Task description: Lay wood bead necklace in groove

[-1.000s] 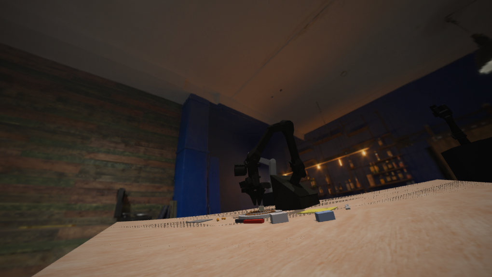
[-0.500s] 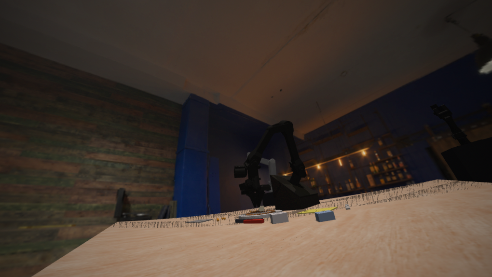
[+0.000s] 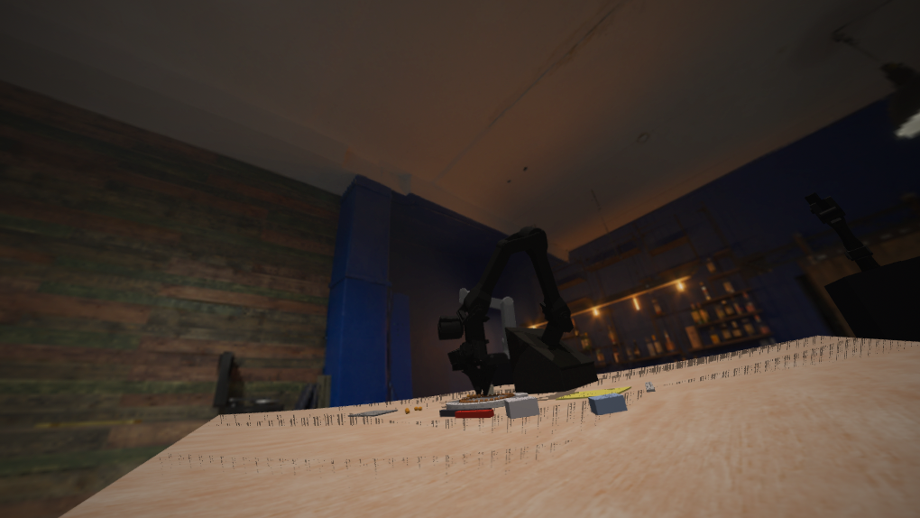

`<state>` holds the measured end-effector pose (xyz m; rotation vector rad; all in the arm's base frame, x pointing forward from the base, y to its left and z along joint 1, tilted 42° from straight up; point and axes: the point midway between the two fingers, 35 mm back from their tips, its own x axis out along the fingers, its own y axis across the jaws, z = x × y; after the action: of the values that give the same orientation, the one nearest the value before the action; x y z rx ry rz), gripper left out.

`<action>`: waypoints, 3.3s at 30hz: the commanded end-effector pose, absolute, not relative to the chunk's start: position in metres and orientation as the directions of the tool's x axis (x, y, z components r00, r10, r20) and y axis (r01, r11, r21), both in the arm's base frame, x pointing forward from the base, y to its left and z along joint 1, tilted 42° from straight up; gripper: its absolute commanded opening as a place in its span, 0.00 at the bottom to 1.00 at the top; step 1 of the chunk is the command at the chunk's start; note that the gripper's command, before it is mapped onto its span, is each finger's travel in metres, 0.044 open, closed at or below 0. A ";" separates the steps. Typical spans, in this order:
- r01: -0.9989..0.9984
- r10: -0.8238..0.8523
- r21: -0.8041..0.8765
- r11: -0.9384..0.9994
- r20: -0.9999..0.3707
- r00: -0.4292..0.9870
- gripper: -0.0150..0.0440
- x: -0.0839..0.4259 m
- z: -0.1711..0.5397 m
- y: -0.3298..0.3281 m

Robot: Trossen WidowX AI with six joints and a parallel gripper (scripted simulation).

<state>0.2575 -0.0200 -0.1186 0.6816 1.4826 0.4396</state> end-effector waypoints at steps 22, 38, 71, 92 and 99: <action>0.138 0.655 0.656 0.742 -0.753 0.062 0.25 0.257 -0.119 -0.020; 0.143 0.658 0.659 0.739 -0.751 0.061 0.25 0.256 -0.114 -0.022; 0.139 0.657 0.658 0.740 -0.751 0.064 0.83 0.256 -0.122 -0.025; 0.143 0.658 0.658 0.739 -0.751 0.060 1.00 0.256 -0.118 -0.028; 0.143 0.658 0.658 0.739 -0.751 0.060 1.00 0.256 -0.118 -0.028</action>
<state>0.2560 -0.0274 -0.1182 0.6952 1.4848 0.4380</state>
